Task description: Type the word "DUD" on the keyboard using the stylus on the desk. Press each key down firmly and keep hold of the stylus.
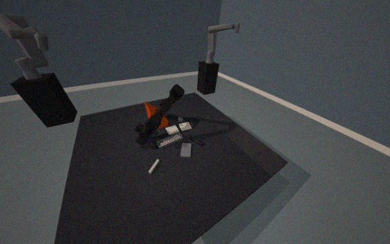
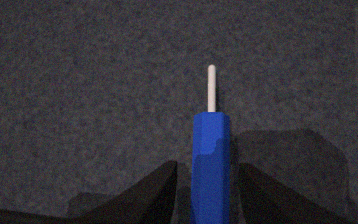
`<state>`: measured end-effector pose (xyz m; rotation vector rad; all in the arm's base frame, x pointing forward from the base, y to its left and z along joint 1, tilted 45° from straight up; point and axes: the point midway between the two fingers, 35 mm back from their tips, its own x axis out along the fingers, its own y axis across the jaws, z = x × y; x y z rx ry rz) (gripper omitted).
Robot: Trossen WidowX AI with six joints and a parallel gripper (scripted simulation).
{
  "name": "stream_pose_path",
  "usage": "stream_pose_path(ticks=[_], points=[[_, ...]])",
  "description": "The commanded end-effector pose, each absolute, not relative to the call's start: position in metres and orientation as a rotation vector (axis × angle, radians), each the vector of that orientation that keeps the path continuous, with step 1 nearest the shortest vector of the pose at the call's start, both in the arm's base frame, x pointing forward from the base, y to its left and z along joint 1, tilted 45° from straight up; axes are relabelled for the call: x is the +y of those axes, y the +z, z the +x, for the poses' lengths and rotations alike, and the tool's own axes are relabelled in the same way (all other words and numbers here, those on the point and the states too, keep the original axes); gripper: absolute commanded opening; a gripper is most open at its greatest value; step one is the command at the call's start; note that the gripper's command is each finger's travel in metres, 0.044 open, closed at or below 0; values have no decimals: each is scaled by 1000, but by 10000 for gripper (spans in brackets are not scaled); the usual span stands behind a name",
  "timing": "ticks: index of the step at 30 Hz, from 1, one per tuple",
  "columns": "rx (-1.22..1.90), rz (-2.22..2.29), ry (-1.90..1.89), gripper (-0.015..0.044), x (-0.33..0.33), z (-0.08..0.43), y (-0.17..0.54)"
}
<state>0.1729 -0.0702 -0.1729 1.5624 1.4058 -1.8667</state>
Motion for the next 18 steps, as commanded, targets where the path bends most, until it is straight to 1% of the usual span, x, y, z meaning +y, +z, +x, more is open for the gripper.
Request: stream_pose_path(ticks=[1, 4, 6, 18], points=[[1406, 1562, -1867, 98, -70, 173, -173], [1406, 1562, -1867, 19, -70, 173, -173], [1406, 1562, -1867, 5, -70, 173, -173], [1404, 1561, -1867, 0, -81, 174, -162]])
